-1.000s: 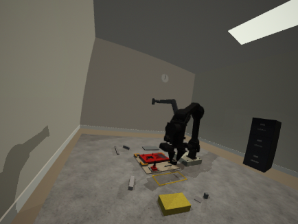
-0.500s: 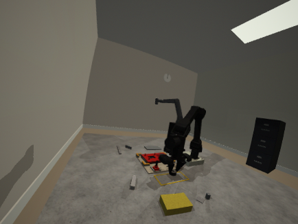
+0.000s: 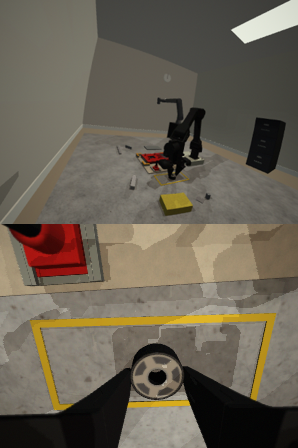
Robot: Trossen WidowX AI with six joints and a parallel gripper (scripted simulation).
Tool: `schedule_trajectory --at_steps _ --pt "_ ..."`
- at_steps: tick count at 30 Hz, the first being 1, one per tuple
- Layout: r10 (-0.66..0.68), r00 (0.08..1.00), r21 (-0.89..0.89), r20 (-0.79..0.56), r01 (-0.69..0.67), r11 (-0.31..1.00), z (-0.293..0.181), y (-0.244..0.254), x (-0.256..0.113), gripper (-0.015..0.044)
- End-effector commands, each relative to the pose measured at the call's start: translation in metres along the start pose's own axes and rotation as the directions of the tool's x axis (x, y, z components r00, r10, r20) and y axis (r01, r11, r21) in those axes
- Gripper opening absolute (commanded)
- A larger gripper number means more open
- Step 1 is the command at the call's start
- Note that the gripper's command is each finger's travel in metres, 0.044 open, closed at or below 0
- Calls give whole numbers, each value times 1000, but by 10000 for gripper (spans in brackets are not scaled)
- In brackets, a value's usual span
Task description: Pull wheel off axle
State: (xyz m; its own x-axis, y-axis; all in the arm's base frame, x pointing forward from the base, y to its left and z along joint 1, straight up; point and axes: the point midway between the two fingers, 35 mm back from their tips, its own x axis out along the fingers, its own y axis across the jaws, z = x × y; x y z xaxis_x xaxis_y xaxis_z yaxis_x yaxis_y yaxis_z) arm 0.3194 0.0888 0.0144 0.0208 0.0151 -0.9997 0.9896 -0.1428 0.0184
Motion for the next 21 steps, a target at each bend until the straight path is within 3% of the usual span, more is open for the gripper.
schedule_trajectory --at_steps 1,3,9,12,17,21 --pt "-2 1000 0 1 2 1000 0 0 0 262" --pt "-1 1000 0 1 1 1000 0 0 -7 300" --pt "8 1000 3 2 -8 1000 0 0 -58 300" --pt "8 1000 3 2 -8 1000 0 0 -60 300" --pt "8 1000 1 -2 -8 1000 11 -27 -75 431" --pt "4 1000 2 2 -4 1000 26 -61 -95 440"
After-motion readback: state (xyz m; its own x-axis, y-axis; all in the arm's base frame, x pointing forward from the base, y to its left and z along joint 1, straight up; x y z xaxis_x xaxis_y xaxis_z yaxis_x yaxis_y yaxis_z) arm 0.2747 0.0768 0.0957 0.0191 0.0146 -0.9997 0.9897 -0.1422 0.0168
